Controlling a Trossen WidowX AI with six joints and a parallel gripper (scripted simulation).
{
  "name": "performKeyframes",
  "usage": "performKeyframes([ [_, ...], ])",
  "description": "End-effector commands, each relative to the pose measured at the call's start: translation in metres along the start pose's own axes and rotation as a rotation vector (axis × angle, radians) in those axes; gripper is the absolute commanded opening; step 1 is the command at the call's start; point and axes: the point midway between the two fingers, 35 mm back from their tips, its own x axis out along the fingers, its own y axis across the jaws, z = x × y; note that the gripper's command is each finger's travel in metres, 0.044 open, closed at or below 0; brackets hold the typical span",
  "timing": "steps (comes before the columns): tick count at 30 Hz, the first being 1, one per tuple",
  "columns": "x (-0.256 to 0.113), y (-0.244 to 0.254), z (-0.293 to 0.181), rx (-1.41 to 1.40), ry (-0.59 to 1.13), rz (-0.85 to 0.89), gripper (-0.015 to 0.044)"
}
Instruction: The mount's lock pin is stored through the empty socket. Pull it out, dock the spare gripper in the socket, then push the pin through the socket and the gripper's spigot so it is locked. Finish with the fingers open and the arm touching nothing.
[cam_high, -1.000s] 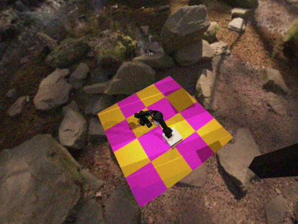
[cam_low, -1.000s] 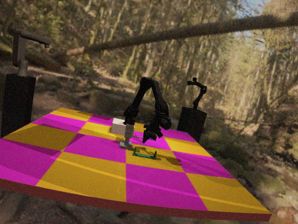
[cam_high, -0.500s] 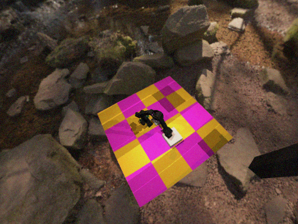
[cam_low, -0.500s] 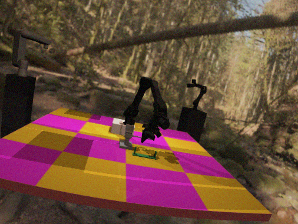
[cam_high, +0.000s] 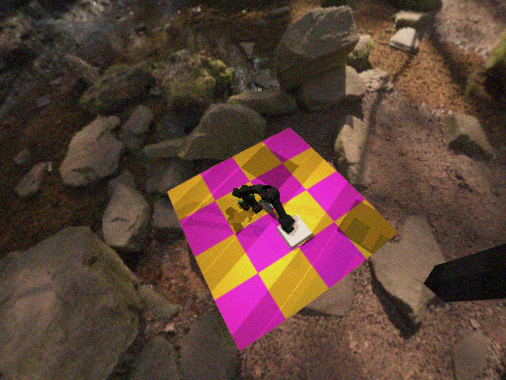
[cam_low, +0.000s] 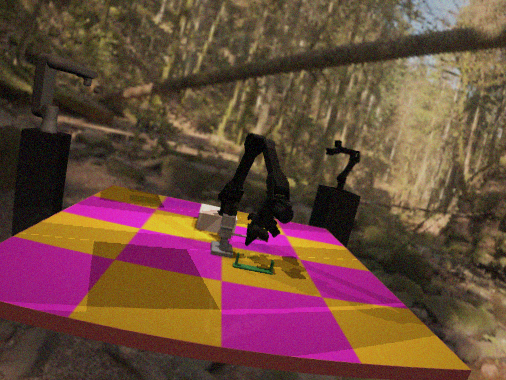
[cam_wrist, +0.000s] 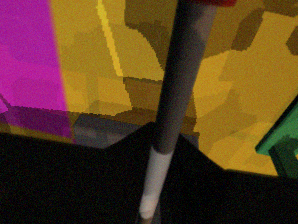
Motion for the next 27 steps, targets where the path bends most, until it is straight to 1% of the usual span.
performKeyframes([
  [1,-0.001,0.000,-0.003,-0.004,-0.002,-0.003,0.0000],
  [27,0.004,-0.001,-0.019,-0.009,-0.002,0.012,0.0000],
])
